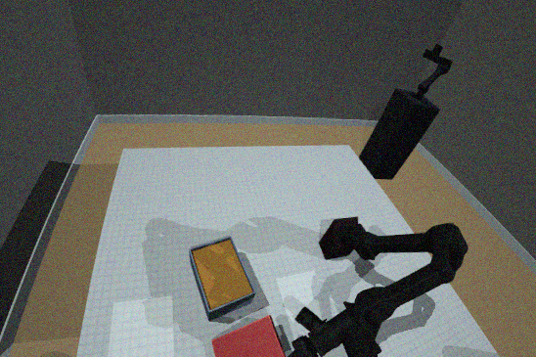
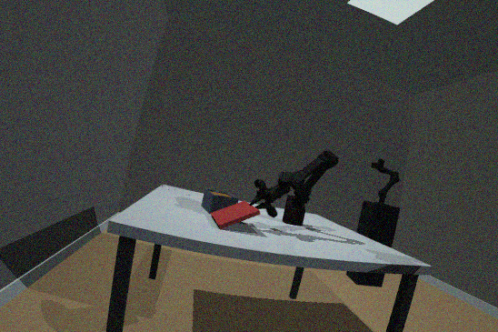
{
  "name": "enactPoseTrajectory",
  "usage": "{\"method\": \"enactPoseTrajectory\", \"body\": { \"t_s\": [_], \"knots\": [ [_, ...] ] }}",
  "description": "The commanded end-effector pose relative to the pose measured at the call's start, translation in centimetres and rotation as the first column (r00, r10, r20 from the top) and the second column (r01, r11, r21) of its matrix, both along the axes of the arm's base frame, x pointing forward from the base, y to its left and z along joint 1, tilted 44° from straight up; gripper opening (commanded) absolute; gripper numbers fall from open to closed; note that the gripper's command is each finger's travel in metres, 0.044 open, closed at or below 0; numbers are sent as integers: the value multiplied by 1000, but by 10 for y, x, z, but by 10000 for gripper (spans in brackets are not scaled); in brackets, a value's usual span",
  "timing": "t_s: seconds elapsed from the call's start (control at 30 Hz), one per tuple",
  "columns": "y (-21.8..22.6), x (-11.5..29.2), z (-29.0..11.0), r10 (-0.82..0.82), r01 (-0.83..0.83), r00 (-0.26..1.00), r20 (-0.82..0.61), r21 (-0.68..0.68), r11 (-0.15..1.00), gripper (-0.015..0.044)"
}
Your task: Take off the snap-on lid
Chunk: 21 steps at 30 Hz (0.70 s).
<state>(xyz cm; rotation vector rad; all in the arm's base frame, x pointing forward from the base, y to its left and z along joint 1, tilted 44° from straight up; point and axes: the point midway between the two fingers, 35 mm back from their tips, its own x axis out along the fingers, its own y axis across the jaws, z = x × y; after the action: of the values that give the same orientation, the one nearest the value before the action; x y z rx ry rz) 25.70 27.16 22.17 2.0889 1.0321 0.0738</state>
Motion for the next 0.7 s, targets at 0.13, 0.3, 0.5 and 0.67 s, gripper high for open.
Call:
{"method": "enactPoseTrajectory", "body": {
  "t_s": [0.13, 0.3, 0.5, 0.67],
  "knots": [
    [9, -4, -15, 19, -19, 1000, -22, -21, 1000, 0],
    [12, -4, -18, 19, -19, 1000, -22, -20, 1000, 0],
    [15, -4, -22, 19, -19, 1000, -22, -20, 1000, 0],
    [18, -5, -25, 19, -19, 1000, -22, -20, 1000, 0]
  ]
}}
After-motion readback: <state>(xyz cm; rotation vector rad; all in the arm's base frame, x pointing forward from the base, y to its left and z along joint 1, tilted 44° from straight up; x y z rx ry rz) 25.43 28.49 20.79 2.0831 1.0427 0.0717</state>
